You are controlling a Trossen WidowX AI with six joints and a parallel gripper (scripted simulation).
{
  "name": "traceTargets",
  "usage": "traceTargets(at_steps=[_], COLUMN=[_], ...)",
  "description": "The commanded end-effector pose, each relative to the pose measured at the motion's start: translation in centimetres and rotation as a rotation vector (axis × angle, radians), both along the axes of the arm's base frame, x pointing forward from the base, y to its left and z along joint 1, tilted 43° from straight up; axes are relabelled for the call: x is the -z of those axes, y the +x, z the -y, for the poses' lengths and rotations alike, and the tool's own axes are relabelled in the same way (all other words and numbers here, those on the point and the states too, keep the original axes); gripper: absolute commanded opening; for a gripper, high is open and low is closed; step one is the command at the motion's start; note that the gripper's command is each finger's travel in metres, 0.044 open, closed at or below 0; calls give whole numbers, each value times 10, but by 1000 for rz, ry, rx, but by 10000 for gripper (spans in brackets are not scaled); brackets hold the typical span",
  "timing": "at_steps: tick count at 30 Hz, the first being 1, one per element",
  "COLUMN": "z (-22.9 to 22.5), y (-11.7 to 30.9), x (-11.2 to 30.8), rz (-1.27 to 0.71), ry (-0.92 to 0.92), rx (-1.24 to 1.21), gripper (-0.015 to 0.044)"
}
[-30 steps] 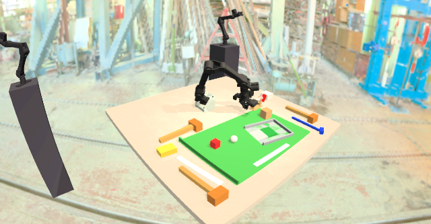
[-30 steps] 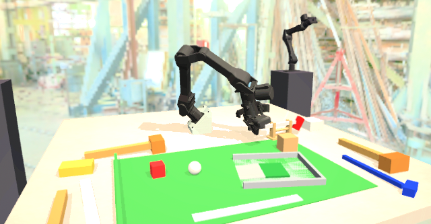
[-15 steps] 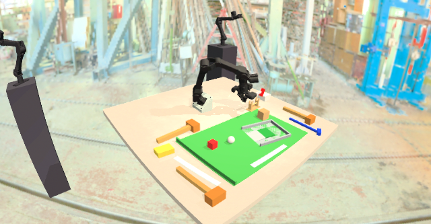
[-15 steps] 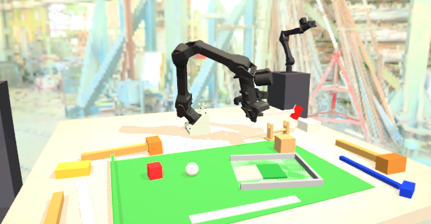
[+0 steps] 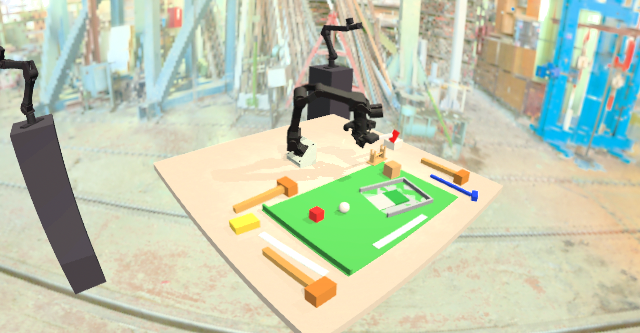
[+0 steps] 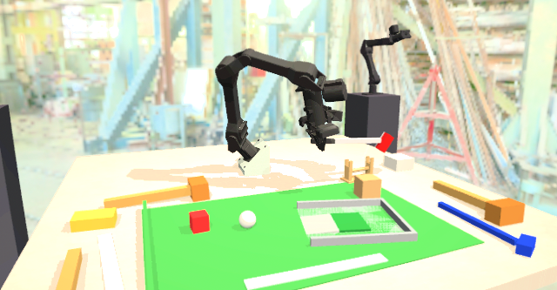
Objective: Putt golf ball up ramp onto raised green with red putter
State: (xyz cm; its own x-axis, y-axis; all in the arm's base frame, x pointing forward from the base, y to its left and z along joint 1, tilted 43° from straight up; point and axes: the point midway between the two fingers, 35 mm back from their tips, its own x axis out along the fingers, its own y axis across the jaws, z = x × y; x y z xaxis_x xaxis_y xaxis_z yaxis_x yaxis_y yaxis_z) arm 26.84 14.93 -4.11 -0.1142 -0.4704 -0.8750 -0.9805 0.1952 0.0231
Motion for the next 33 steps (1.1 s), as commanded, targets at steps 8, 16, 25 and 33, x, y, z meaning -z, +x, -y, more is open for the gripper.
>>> traceTargets(at_steps=[8,16,25,33], z=[57,103,153,196], y=[18,17,2,-22], x=[-69,-115,-164,-203], rz=[277,480,718,942], ry=[-93,-173,-264,-346], rx=[420,723,1056,1340], gripper=[0,0,0,0])
